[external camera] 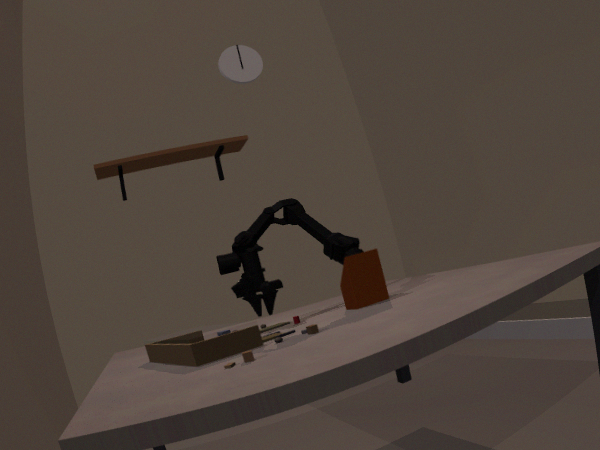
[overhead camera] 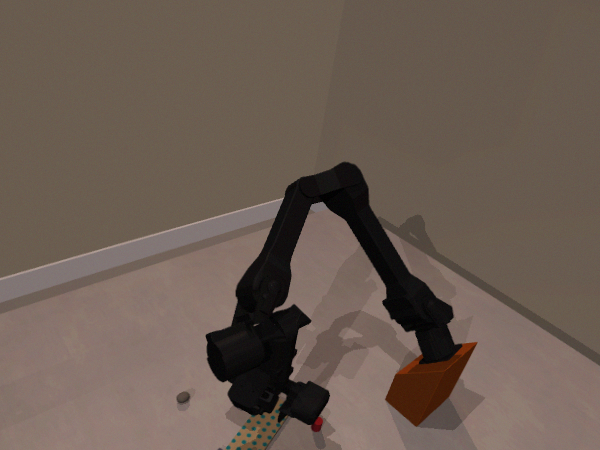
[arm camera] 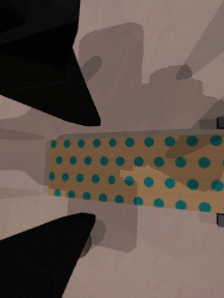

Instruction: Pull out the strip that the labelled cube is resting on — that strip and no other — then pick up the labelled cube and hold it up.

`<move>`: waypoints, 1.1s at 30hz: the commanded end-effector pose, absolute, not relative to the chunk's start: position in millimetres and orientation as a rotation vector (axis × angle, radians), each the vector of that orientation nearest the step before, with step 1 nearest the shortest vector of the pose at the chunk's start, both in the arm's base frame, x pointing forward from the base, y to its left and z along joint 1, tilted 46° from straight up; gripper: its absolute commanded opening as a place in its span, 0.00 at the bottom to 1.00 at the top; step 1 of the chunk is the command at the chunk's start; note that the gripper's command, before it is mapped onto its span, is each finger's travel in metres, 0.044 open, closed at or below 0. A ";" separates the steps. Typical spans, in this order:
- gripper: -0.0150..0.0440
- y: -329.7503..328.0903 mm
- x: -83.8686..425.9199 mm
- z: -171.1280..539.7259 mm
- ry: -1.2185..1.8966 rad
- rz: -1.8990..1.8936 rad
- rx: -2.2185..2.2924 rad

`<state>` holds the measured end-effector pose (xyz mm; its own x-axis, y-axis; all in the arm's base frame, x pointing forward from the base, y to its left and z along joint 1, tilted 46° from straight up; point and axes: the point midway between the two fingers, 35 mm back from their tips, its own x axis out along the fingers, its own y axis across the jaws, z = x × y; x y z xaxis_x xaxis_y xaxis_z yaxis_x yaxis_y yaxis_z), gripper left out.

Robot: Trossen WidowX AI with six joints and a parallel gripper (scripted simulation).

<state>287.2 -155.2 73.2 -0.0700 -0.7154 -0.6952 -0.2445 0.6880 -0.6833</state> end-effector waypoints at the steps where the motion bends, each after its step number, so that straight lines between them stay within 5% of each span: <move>1: 0.88 -151.8 301.9 71.3 1.634 -0.470 -0.796; 4: 1.00 -149.5 312.7 69.6 1.633 -0.470 -0.796; 33: 1.00 -130.0 417.3 58.7 1.628 -0.471 -0.792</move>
